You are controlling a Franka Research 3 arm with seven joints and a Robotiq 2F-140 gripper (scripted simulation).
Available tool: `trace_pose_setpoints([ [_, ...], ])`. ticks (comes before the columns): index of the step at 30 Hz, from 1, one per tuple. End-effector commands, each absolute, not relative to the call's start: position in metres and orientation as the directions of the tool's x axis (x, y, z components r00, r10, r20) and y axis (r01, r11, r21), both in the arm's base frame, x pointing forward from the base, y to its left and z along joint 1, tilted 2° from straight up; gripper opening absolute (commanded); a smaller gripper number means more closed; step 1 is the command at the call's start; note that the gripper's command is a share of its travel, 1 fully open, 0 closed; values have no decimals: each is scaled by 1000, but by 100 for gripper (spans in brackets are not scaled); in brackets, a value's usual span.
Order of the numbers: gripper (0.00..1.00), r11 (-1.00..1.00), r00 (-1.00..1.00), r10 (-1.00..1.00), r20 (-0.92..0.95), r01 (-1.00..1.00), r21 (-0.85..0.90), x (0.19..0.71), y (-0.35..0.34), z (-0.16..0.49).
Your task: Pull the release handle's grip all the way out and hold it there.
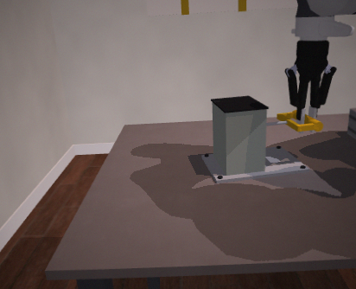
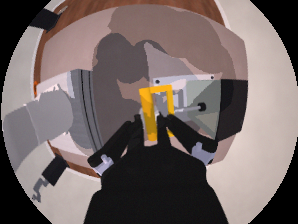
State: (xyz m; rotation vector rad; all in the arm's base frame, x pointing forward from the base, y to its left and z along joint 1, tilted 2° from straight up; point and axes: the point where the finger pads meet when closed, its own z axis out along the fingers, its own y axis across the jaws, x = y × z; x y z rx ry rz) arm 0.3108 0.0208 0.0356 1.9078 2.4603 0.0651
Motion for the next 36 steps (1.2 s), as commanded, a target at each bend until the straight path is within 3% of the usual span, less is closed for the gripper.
trace_pose_setpoints([
  [1,0,250,-250,968,10,968,32,302,18,34],
  [26,0,250,-250,968,10,968,32,302,18,34],
  [27,31,250,-250,968,10,968,32,302,18,34],
  [36,31,250,-250,968,10,968,32,302,18,34],
])
